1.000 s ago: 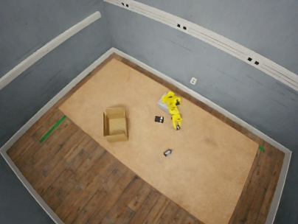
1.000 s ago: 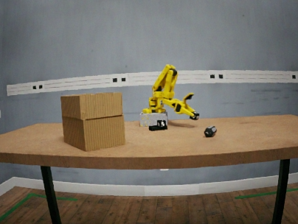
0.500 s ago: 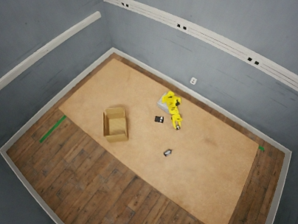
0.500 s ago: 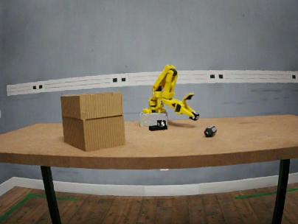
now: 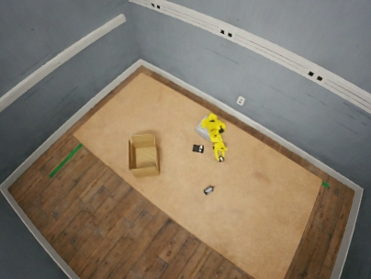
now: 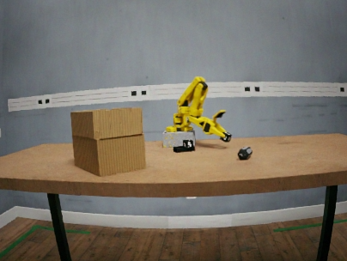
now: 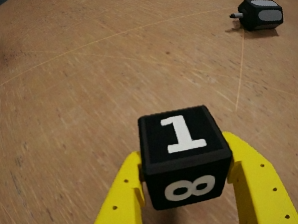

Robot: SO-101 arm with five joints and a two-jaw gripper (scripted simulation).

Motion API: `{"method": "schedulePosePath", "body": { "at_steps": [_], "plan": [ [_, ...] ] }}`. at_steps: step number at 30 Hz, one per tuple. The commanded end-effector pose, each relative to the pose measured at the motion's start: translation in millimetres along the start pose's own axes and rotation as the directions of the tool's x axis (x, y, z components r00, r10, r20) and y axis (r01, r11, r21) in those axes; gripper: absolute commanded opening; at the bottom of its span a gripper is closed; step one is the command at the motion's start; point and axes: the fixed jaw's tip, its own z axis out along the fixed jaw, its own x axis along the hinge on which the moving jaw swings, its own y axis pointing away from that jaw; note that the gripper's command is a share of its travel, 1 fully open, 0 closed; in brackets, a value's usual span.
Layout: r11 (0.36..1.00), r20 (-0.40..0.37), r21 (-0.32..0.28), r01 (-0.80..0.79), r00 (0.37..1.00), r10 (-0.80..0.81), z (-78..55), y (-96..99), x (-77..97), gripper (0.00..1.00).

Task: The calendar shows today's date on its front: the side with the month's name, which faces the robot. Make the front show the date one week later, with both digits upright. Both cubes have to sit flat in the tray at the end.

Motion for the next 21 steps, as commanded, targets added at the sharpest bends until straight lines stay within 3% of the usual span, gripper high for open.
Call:
{"method": "schedulePosePath", "body": {
  "at_steps": [1,21],
  "plan": [
    [1.0,0.007,0.01,-0.011,1.0,0.011,0.9,-2.6,0.8,0.0],
    [1.0,-0.004,0.011,-0.011,1.0,0.011,3.9,-2.6,9.5,0.0]
  ]
}}
